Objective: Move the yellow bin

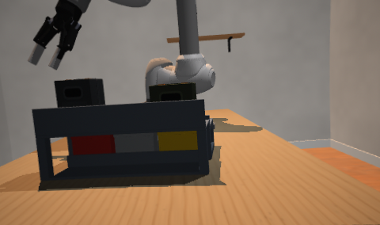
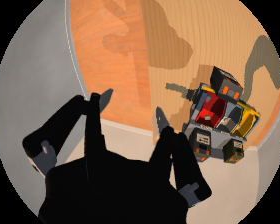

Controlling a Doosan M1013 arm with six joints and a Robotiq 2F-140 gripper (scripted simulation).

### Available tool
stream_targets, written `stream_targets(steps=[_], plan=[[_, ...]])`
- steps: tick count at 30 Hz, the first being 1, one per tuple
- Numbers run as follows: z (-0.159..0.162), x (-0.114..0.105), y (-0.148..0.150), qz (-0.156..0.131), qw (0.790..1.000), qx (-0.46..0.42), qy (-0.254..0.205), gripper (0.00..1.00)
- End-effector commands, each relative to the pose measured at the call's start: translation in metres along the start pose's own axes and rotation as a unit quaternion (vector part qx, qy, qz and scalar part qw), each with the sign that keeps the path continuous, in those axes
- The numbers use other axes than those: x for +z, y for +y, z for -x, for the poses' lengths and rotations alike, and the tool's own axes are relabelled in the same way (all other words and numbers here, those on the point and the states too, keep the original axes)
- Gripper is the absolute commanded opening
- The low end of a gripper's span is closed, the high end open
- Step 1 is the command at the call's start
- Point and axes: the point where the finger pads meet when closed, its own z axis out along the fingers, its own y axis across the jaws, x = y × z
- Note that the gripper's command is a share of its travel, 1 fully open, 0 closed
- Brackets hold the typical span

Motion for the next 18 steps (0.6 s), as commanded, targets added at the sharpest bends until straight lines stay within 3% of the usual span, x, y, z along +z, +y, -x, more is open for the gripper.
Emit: stream_targets(steps=[1, 3, 8, 18], plan=[[0.000, -0.001, 0.000, 0.000, 1.000, 0.000, 0.000, 0.57], [0.000, -0.001, 0.000, 0.000, 1.000, 0.000, 0.000, 0.57], [-0.011, -0.035, 0.034, 0.088, 0.992, -0.094, 0.015, 0.57], [-0.011, -0.035, 0.034, 0.088, 0.992, -0.094, 0.015, 0.57]])
